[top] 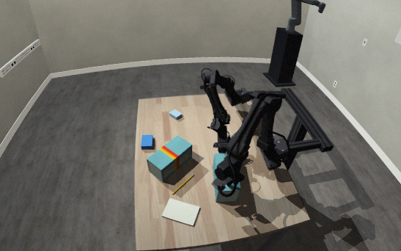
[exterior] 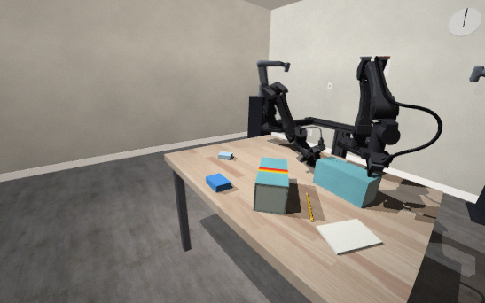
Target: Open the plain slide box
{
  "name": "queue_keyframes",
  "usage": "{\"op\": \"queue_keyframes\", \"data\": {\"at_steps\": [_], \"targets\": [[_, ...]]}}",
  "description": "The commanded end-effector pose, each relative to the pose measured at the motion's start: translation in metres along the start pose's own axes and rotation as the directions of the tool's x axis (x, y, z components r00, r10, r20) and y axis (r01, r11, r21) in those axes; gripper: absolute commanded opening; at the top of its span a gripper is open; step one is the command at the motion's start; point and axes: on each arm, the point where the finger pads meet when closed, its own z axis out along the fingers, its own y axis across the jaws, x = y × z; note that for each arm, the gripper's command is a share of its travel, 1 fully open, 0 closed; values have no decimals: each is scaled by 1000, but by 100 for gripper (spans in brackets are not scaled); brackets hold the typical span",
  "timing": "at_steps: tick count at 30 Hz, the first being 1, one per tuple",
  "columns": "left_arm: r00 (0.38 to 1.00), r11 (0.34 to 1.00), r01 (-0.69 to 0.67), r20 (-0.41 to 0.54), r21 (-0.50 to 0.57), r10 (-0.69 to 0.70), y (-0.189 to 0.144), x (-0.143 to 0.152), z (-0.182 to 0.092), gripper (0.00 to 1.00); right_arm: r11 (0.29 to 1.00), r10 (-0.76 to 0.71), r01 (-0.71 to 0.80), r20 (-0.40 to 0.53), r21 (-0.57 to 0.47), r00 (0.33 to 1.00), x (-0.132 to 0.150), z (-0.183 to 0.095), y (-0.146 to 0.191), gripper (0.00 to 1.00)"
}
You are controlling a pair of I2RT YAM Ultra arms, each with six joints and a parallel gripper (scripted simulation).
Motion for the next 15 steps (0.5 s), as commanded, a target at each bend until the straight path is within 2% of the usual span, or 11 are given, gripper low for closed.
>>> {"op": "queue_keyframes", "data": {"at_steps": [1, 15], "targets": [[981, 998, 13, -193, 70, 1, -14, 51, 25, 1, 999, -23, 18, 188, 29, 982, -65, 6, -9, 1], [981, 998, 13, -193, 70, 1, -14, 51, 25, 1, 999, -24, 17, 210, 35, 977, -74, 6, -11, 1]]}}
